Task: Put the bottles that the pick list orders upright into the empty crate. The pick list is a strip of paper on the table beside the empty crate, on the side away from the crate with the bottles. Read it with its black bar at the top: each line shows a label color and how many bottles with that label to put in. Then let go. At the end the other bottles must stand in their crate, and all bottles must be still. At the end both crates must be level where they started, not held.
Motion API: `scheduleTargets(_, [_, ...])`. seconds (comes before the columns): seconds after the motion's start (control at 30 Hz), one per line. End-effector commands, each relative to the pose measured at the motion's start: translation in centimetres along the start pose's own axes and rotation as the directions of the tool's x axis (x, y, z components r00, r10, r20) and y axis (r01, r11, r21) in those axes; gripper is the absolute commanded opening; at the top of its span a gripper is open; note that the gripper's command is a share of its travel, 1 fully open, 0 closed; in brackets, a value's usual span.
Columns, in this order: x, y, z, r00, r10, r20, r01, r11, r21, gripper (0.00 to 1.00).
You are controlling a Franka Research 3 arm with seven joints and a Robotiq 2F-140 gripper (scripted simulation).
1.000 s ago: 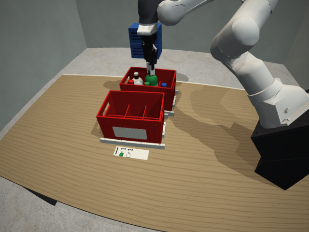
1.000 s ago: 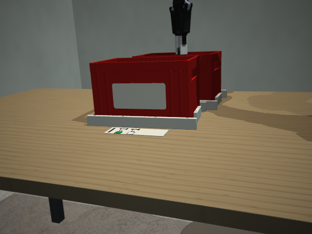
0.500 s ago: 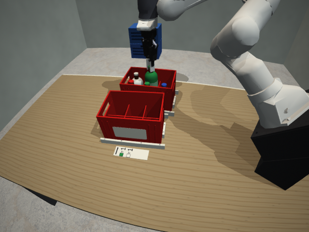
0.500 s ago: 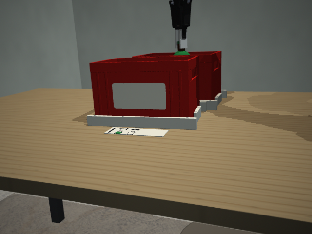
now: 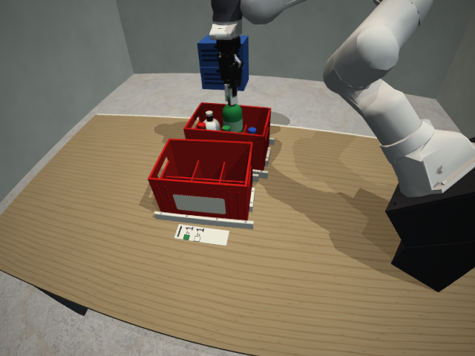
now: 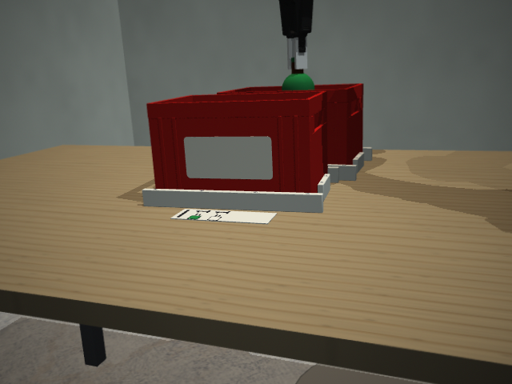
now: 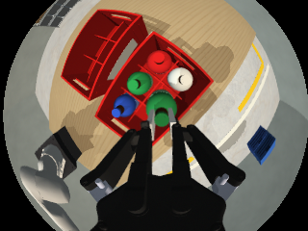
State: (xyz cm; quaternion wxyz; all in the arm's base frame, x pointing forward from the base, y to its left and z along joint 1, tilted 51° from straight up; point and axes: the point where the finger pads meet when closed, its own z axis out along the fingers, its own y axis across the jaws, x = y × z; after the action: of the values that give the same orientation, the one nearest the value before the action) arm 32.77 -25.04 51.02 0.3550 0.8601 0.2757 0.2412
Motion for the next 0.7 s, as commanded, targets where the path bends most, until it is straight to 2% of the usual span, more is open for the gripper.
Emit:
scheduleTargets(0.0, [-0.1, 0.2, -0.9, 1.0, -0.007, -0.001, 0.007, 1.0, -0.001, 0.0])
scheduleTargets(0.67, [-0.1, 0.2, -3.9, 1.0, -0.007, -0.001, 0.007, 1.0, -0.001, 0.0])
